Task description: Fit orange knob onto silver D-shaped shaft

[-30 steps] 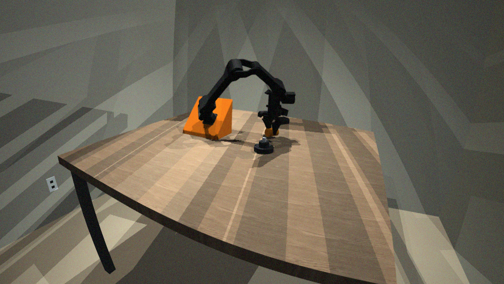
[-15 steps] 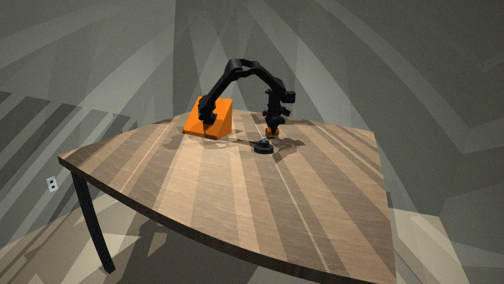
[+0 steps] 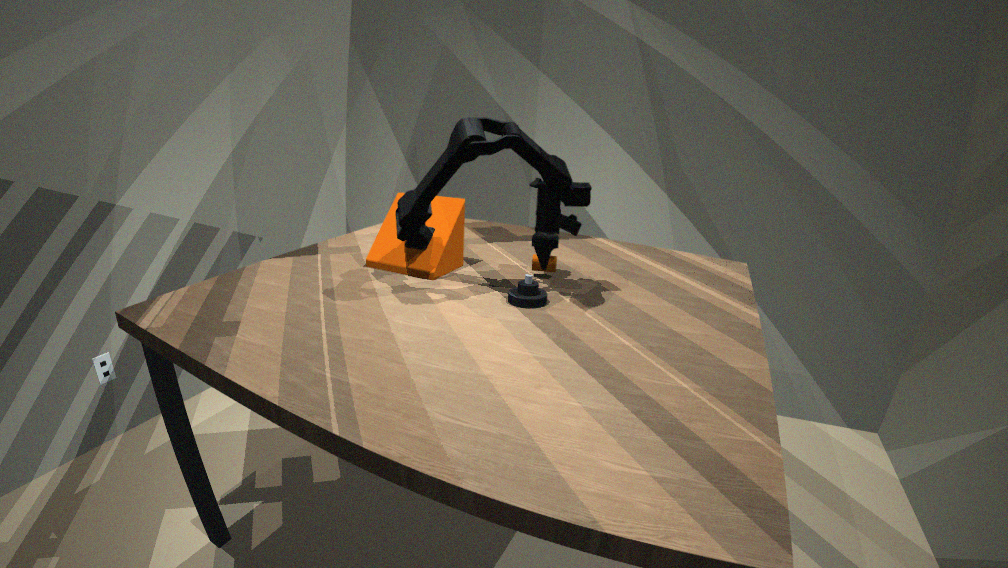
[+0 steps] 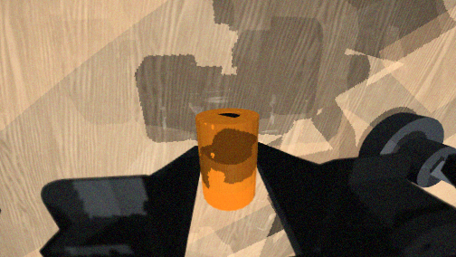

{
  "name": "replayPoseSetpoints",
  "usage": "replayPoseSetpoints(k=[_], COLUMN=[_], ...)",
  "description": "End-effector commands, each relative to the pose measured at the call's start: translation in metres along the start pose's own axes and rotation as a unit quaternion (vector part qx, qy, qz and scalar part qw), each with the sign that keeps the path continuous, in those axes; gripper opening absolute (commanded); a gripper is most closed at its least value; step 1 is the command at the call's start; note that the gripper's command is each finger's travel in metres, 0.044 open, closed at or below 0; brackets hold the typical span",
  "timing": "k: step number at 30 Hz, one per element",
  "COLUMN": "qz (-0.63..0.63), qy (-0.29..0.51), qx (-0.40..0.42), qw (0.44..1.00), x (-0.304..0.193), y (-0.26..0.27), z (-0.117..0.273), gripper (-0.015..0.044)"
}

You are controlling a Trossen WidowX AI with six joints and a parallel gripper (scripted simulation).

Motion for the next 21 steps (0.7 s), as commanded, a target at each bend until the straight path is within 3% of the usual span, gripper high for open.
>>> replayPoseSetpoints(k=[1,13,21], qz=[-0.066,-0.150,-0.279], qy=[0.000,0.000,0.000], qx=[0.002,0.002,0.002], qw=[0.998,0.989,0.960], x=[-0.0002,-0.0002,-0.0002], y=[0.0008,0.0008,0.0009], z=[0.0012,0.0012,0.0012], gripper=[0.0181,0.0181,0.0181])
Point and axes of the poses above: the point midway between the two fingers, 35 mm back from their tips, its own z axis back along the fingers, its own y axis across the jaws, x = y × z, the point moved 2 cm from there along z, back along the fingers, and after that the axes turned 12 degrees about -z, right-handed, at the moved point
